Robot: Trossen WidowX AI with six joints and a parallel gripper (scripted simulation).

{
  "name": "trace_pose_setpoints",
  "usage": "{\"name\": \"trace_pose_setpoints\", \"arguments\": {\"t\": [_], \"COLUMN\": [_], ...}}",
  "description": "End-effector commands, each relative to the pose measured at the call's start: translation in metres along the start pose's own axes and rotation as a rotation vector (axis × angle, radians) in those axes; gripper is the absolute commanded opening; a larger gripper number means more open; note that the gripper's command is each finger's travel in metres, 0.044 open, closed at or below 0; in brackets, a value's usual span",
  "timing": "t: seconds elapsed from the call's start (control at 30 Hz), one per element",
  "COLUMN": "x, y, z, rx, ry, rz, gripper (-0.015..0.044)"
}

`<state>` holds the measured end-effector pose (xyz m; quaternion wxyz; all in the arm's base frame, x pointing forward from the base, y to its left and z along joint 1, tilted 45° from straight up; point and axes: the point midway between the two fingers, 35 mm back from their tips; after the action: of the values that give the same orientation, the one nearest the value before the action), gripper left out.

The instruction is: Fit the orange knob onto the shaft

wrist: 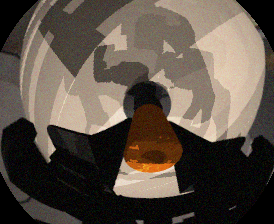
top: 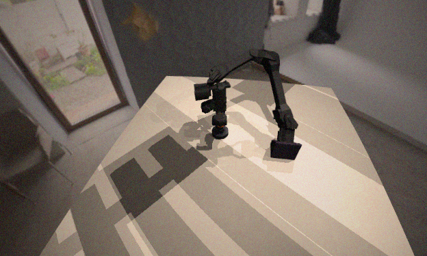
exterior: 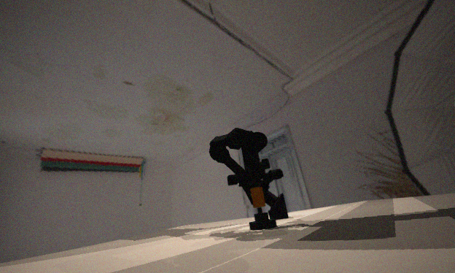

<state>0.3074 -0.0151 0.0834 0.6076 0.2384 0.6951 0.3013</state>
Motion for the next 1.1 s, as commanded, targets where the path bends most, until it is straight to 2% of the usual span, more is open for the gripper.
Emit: {"name": "trace_pose_setpoints", "arguments": {"t": [0.0,1.07], "x": [-0.0015,-0.0009], "y": [0.0044,0.0028], "z": [0.0039,-0.0004], "rx": [-0.010,-0.010], "ry": [-0.249,-0.249], "rz": [0.003,0.003], "gripper": [0.0000,0.0000]}}
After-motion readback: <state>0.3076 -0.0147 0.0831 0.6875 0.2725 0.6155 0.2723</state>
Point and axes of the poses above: the point midway between the two fingers, 35 mm back from their tips, its own y axis back along the fingers, its own x axis across the jaws, z = x × y, and after that the axes turned 1 degree about -y, right-handed
